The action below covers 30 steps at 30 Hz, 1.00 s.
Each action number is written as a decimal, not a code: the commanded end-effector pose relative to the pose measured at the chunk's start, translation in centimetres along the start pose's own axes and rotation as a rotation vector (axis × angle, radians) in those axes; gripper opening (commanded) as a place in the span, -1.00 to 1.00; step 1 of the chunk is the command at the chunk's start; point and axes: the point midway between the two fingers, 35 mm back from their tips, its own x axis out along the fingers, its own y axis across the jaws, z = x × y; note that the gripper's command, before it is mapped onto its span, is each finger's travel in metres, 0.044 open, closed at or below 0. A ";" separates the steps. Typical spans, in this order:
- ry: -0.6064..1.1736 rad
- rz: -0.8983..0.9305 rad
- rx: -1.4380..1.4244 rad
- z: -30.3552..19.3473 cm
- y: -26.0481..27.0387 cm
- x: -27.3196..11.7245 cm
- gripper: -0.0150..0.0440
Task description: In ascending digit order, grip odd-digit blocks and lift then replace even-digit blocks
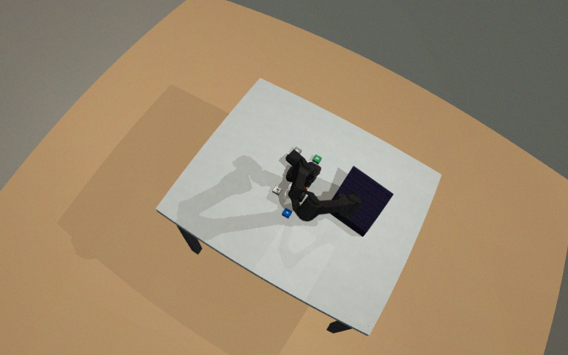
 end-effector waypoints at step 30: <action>-0.001 0.002 0.005 0.0 0.0 0.0 0.86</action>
